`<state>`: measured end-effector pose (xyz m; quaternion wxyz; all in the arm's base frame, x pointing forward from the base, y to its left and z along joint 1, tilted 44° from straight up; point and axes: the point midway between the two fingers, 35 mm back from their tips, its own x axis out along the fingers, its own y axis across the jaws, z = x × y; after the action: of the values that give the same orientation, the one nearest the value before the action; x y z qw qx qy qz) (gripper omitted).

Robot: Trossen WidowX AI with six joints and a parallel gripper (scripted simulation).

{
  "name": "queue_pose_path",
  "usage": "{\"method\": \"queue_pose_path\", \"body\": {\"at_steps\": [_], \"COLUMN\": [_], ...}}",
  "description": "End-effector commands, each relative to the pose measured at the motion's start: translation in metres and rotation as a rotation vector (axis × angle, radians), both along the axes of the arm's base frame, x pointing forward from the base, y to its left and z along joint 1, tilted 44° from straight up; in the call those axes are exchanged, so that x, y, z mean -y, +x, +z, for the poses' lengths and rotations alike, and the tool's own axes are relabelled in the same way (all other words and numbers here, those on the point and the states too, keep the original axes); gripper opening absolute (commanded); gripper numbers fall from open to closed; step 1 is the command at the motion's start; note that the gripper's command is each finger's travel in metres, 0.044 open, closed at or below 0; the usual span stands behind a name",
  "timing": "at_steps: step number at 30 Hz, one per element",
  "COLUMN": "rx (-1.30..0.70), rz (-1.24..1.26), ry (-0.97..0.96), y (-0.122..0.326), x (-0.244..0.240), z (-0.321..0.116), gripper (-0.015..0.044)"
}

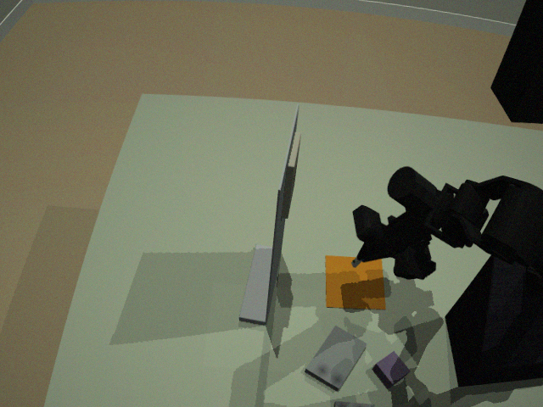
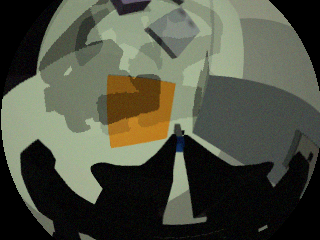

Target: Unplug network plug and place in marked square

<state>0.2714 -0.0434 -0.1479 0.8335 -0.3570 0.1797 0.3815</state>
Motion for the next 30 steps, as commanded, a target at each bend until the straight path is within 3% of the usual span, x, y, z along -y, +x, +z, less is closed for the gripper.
{"method": "queue_pose_path", "body": {"at_steps": [1,30], "rx": [0.004,-0.001], "rz": [0.019,0.021], "ry": [0.013,0.012], "y": [-0.002,0.002], "x": [-0.004,-0.023], "z": [-0.004,-0.025], "gripper": [0.0000,0.0000]}}
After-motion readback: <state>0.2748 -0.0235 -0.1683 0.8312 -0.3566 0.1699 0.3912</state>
